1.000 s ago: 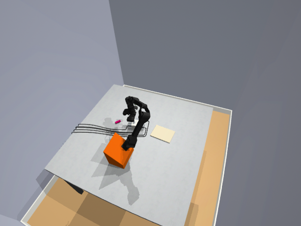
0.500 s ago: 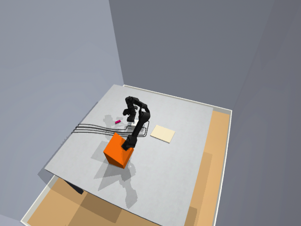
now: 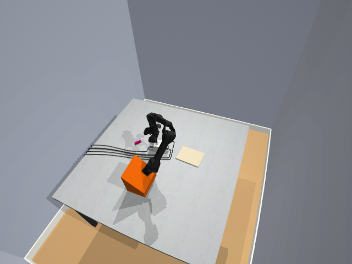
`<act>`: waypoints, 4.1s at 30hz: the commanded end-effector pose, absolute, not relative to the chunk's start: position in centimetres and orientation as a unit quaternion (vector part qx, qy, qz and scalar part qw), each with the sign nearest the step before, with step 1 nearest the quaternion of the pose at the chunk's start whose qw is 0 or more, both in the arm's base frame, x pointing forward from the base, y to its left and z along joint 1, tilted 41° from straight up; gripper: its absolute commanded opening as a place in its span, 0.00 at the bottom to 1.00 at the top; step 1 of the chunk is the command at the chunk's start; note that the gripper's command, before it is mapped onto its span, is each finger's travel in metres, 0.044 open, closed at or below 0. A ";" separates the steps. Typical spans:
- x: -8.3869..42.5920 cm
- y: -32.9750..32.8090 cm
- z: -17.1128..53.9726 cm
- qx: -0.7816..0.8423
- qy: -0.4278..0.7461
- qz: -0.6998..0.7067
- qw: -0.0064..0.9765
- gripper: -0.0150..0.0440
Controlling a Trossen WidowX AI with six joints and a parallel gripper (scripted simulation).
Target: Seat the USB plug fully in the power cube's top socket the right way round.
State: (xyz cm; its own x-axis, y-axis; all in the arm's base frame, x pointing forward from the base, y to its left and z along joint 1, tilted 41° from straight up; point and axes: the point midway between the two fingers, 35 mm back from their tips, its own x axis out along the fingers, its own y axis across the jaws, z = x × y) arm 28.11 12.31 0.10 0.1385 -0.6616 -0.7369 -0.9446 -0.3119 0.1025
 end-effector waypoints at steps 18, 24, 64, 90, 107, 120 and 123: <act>28.1 12.0 -0.3 -0.728 0.552 0.356 0.194 0.25; 28.1 12.0 -0.3 -0.728 0.552 0.356 0.194 0.25; 28.2 11.7 -0.7 -0.728 0.552 0.356 0.194 0.25; 28.2 11.5 -0.9 -0.729 0.552 0.356 0.194 0.25; 28.2 11.3 -1.1 -0.729 0.552 0.356 0.194 0.25; 28.2 11.2 -1.2 -0.729 0.552 0.356 0.194 0.25; 28.3 11.2 -1.2 -0.729 0.552 0.356 0.194 0.25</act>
